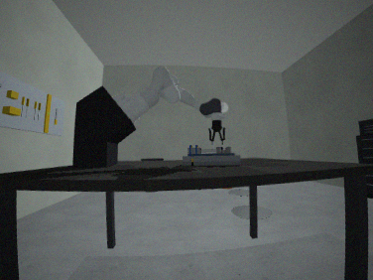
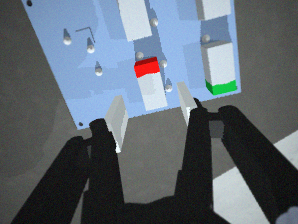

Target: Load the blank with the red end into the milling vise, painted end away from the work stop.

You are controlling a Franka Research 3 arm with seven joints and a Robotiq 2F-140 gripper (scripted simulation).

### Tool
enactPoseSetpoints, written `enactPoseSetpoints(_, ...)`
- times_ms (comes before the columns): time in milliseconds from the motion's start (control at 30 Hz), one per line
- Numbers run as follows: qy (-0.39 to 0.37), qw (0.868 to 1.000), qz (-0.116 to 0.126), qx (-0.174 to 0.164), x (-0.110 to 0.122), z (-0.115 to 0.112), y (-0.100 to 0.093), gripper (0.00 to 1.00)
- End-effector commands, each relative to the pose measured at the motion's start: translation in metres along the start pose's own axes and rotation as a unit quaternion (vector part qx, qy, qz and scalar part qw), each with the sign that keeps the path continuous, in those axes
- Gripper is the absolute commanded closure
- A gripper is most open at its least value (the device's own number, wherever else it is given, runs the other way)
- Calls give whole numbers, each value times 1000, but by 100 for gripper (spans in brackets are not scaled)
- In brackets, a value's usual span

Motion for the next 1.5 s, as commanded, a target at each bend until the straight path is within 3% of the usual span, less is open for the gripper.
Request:
enactPoseSetpoints(0,-10,1000,5,-4,-3,-3,1,61)
enactPoseSetpoints(1467,-10,1000,5,-4,1,1,-13,61)
Point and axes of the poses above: the point where the finger pads meet when closed, its own y axis out along the fingers, its own x axis across the jaws, z = x × y, the point moved 4 cm from there along -y, back along the fingers, and after that the axes turned 5 degrees about -y, right-handed, at the moved point
